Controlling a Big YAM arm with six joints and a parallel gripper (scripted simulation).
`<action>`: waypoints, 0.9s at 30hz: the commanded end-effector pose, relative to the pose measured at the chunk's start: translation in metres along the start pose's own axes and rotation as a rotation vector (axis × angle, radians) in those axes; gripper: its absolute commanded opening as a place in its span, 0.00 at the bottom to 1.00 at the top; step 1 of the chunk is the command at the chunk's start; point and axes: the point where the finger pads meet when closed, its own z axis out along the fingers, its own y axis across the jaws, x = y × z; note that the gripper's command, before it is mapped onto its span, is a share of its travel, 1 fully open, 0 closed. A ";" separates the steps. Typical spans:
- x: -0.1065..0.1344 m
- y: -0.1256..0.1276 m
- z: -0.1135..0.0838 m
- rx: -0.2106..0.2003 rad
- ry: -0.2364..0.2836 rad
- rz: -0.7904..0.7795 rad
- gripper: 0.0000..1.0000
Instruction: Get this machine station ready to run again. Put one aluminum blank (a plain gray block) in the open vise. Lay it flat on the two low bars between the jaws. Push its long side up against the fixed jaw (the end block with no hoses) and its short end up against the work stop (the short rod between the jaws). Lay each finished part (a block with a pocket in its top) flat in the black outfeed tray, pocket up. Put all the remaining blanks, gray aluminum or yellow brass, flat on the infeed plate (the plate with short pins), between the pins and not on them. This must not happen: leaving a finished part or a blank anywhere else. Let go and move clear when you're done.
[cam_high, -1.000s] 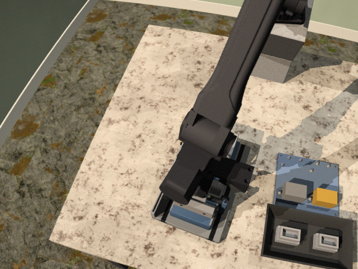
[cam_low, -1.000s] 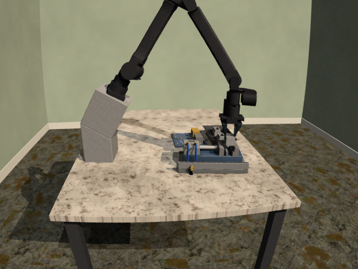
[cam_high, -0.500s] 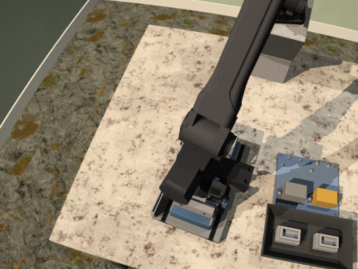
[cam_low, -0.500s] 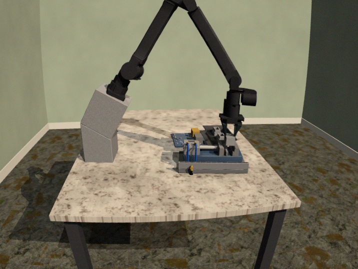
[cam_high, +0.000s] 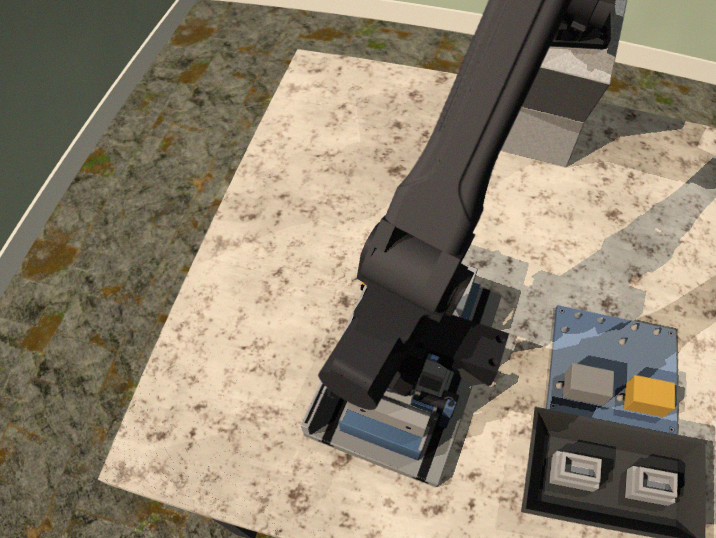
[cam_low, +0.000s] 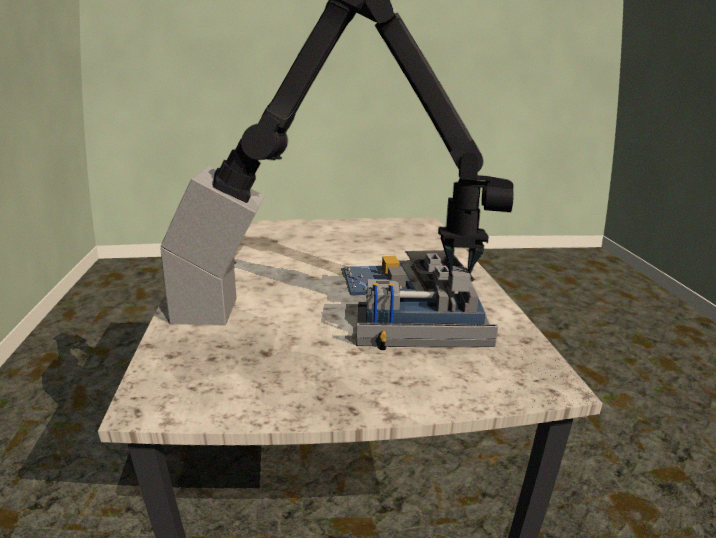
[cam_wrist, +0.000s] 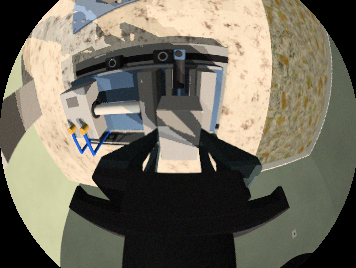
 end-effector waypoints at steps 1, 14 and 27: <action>-0.002 -0.022 -0.008 0.046 0.004 0.002 0.00; -0.002 -0.022 -0.008 0.046 0.004 0.002 0.00; -0.002 -0.021 -0.004 0.042 0.003 0.003 0.00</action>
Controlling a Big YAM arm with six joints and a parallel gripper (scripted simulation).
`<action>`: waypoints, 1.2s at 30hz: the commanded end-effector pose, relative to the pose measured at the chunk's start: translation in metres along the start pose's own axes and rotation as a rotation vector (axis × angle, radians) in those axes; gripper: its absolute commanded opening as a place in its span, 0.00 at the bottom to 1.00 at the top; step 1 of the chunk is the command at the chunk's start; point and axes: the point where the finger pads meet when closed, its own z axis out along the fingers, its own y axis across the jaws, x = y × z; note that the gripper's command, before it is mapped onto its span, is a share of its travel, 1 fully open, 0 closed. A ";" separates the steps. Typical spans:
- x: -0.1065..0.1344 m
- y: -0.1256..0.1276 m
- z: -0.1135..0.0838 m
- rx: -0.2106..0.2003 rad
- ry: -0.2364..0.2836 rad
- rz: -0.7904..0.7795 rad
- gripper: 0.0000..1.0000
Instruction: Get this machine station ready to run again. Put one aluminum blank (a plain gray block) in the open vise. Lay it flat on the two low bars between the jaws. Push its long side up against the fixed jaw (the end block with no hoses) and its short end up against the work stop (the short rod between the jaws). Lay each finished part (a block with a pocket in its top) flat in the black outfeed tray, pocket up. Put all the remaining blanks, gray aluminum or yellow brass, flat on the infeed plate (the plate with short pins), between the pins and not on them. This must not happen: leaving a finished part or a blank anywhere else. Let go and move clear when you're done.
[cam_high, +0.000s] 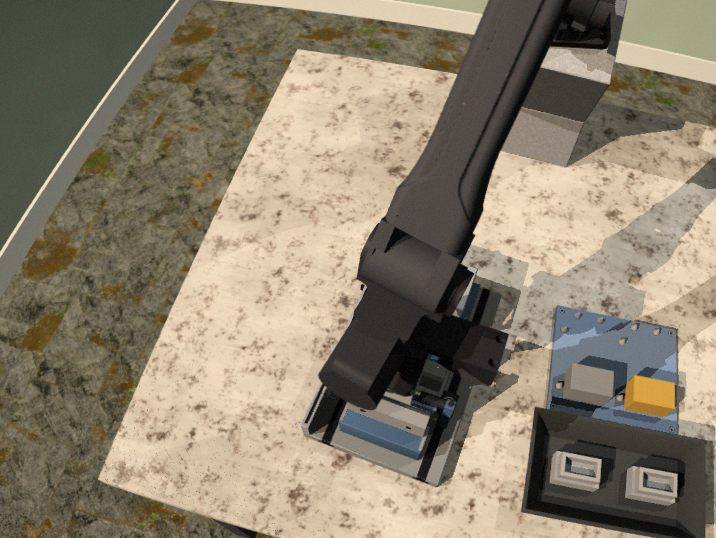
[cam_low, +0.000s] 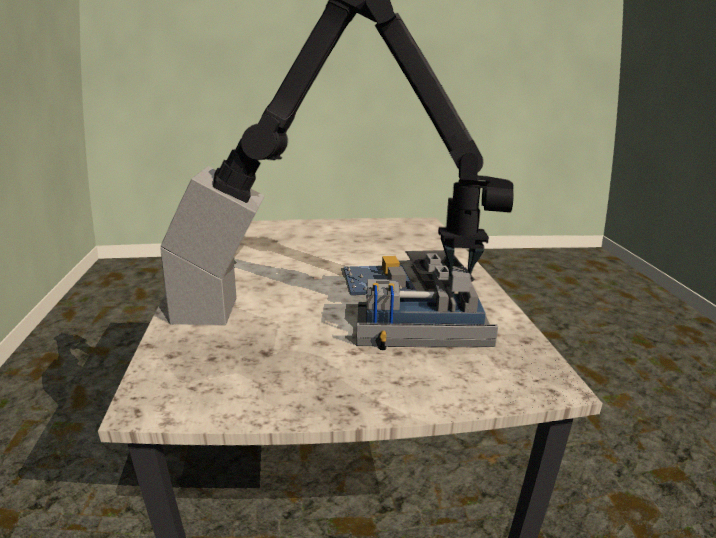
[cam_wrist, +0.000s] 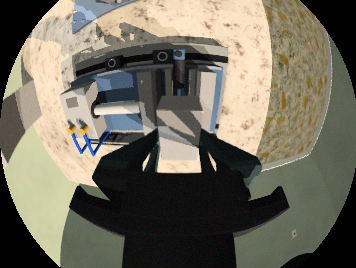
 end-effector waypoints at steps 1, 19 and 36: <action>-0.002 -0.021 -0.003 0.039 0.003 0.003 0.00; -0.001 -0.028 -0.015 0.066 0.007 0.002 0.00; -0.001 -0.029 -0.017 0.069 0.008 0.002 0.00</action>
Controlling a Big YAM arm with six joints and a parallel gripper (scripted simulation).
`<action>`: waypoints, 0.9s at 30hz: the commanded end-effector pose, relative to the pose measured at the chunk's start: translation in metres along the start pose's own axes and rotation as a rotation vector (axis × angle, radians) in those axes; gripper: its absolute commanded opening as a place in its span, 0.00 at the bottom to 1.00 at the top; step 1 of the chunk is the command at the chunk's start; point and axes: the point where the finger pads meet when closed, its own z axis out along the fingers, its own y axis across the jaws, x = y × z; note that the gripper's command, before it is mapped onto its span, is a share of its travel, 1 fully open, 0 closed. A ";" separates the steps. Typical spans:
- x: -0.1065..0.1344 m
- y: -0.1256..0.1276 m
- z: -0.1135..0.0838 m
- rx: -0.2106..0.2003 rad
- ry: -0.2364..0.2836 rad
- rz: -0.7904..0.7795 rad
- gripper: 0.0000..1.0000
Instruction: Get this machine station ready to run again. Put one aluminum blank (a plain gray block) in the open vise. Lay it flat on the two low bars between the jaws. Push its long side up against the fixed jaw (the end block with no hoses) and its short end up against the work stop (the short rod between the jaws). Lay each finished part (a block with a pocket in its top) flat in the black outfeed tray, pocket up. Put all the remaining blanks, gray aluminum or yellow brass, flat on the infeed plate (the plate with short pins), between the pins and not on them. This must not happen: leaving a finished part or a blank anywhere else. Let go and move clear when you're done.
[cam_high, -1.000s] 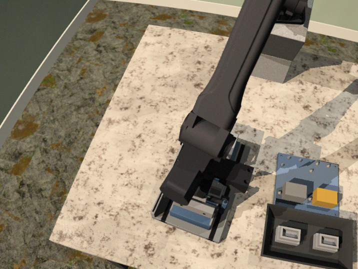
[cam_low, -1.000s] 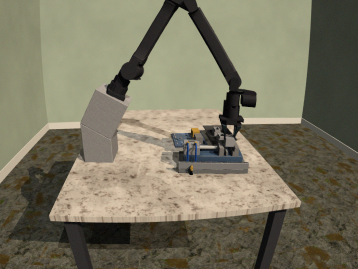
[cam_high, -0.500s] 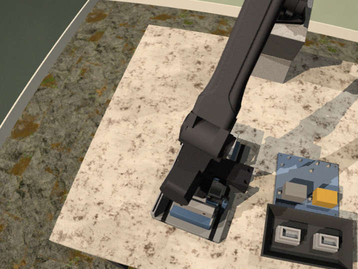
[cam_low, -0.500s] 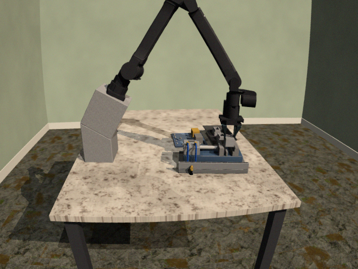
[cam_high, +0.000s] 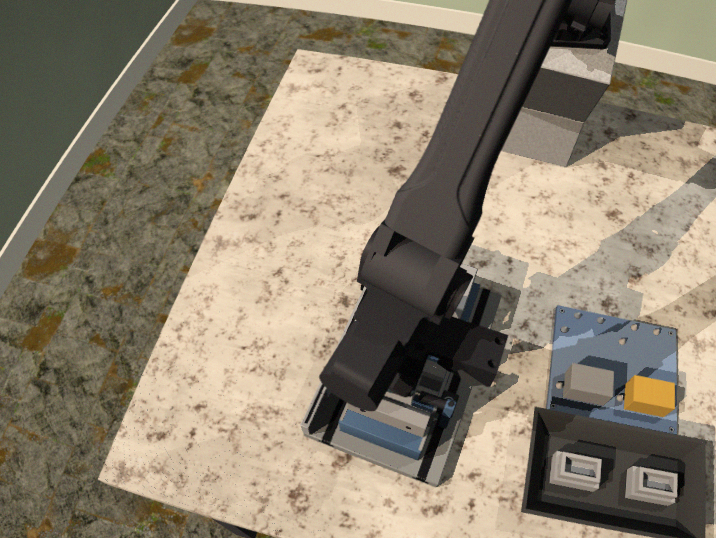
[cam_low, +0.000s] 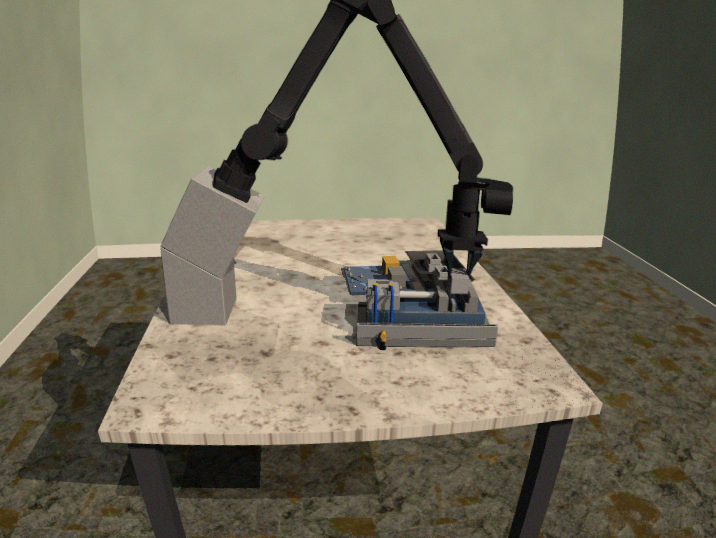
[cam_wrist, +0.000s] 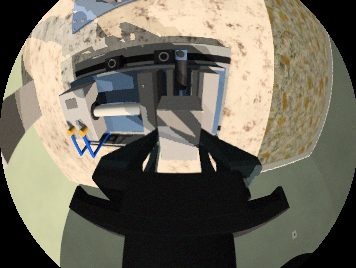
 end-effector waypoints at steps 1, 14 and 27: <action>-0.001 -0.030 -0.022 0.075 0.009 0.001 0.00; -0.001 -0.031 -0.021 0.077 0.009 0.001 0.00; -0.002 -0.026 -0.008 0.054 0.006 0.002 0.00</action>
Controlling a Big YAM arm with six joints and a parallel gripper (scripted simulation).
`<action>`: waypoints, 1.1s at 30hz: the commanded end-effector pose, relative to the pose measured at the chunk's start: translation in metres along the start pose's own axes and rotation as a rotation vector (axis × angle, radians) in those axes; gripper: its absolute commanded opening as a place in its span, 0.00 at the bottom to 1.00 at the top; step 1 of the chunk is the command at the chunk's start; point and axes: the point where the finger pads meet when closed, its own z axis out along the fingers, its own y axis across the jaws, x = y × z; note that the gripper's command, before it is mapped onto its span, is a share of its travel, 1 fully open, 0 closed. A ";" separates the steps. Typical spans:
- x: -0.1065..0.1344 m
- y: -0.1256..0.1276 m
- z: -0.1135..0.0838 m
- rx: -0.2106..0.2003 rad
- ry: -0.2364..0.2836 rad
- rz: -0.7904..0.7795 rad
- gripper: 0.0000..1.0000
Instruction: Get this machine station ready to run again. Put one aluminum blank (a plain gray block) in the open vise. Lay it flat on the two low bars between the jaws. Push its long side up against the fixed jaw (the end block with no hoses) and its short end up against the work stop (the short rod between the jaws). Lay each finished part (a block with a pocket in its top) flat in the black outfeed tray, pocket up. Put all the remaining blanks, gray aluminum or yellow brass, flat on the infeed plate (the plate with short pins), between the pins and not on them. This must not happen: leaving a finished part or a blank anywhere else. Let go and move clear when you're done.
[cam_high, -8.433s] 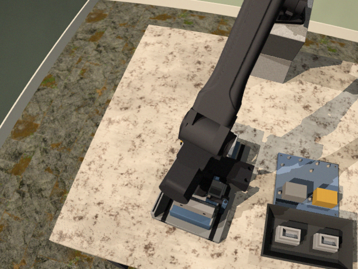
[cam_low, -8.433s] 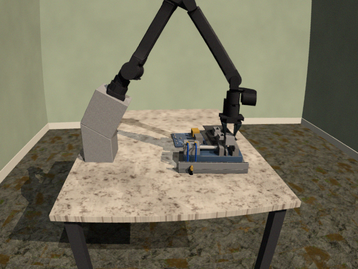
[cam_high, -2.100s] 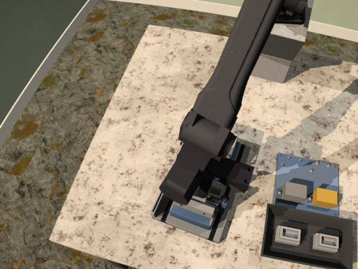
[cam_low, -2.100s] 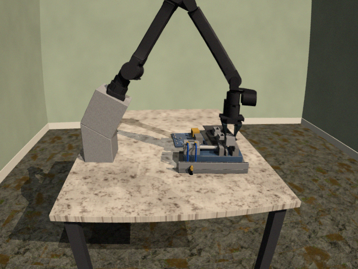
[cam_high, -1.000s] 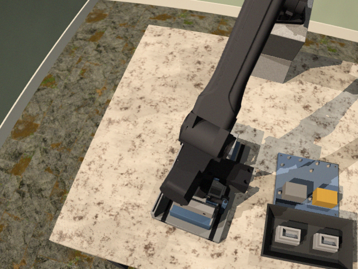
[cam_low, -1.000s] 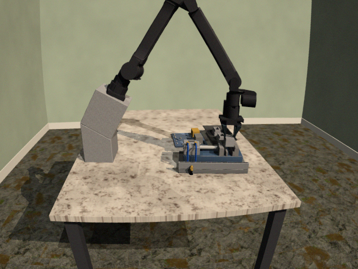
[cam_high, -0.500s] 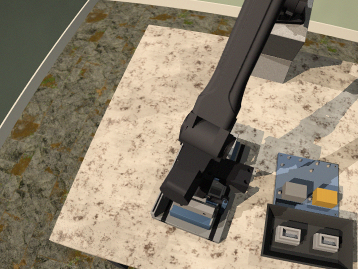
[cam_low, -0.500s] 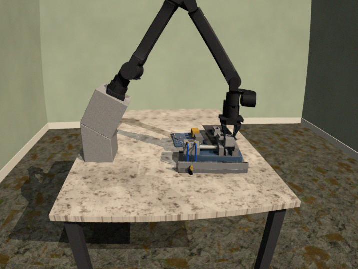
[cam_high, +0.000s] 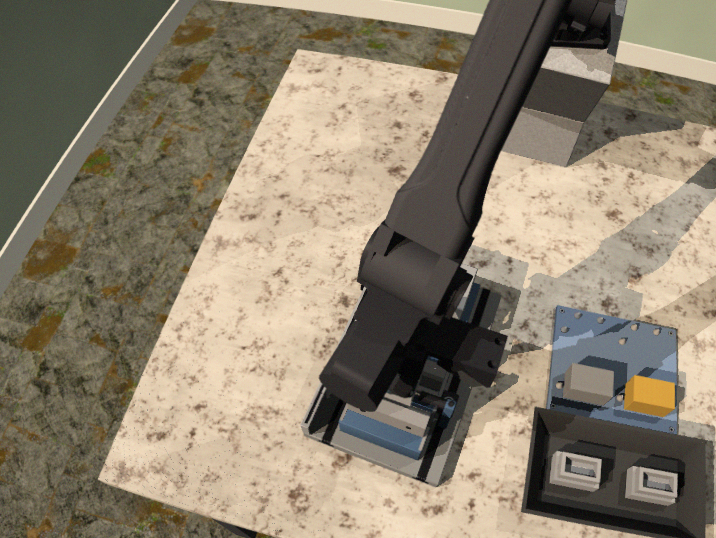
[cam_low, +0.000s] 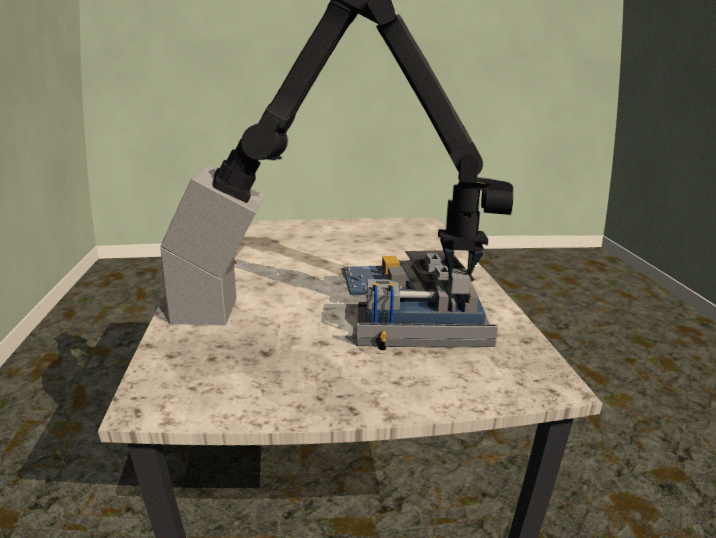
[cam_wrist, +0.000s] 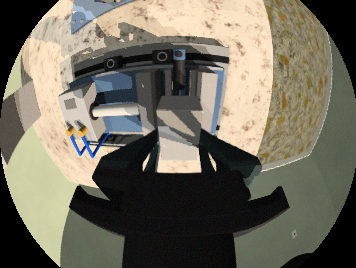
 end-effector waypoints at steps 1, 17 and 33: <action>-0.002 -0.024 -0.007 0.046 0.005 0.002 0.00; -0.001 -0.027 -0.012 0.055 0.007 0.002 0.00; -0.001 -0.027 -0.013 0.058 0.007 0.002 0.00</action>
